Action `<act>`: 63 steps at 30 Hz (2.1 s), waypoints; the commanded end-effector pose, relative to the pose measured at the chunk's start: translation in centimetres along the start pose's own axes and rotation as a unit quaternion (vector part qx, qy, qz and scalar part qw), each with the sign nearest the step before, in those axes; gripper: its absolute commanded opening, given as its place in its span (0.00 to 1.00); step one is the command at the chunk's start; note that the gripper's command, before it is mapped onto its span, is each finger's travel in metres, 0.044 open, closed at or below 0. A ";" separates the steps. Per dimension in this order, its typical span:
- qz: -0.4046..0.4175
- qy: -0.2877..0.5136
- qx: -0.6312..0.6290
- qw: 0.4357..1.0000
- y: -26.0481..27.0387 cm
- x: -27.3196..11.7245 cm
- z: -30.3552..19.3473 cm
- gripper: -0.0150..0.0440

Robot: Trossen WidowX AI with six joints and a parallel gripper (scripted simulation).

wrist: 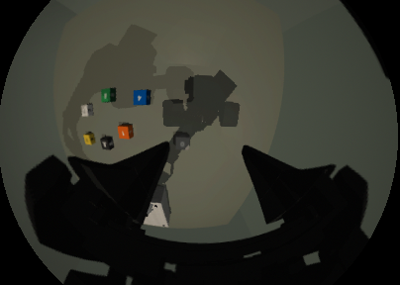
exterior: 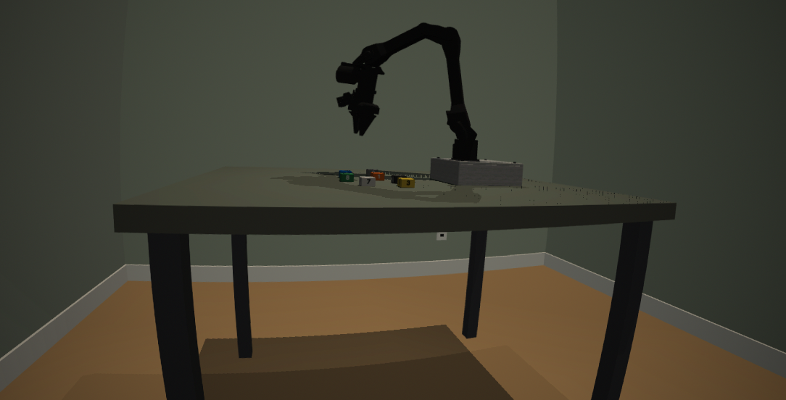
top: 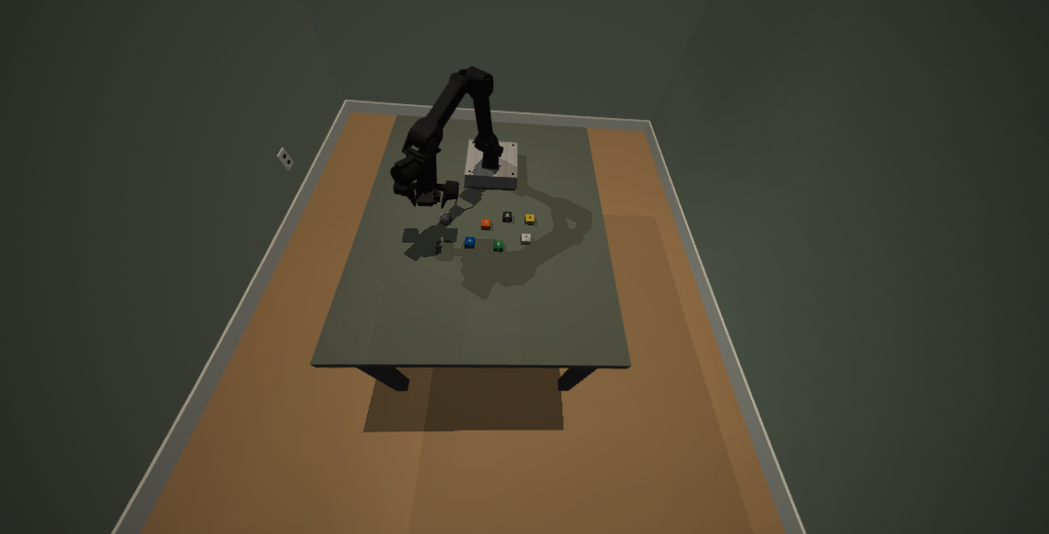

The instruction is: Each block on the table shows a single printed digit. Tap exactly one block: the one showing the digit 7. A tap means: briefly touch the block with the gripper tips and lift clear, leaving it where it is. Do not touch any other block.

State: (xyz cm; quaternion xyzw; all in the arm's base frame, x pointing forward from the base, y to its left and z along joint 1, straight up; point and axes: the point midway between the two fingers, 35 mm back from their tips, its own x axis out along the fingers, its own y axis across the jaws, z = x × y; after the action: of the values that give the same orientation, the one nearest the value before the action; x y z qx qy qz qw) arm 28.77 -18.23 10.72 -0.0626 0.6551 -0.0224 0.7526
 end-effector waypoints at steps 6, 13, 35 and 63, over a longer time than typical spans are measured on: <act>0.055 0.055 0.025 0.997 2.2 -0.3 -3.3 0.93; 0.055 0.055 0.025 0.997 2.2 -0.3 -3.3 0.93; 0.061 0.054 0.025 0.996 13.6 -1.4 -0.3 0.93; 0.063 0.054 0.025 0.996 18.9 -2.0 -0.6 0.93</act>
State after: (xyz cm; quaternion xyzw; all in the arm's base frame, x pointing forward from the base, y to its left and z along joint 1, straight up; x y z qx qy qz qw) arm 27.22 0.00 10.39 -0.0012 0.6965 0.0050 0.7175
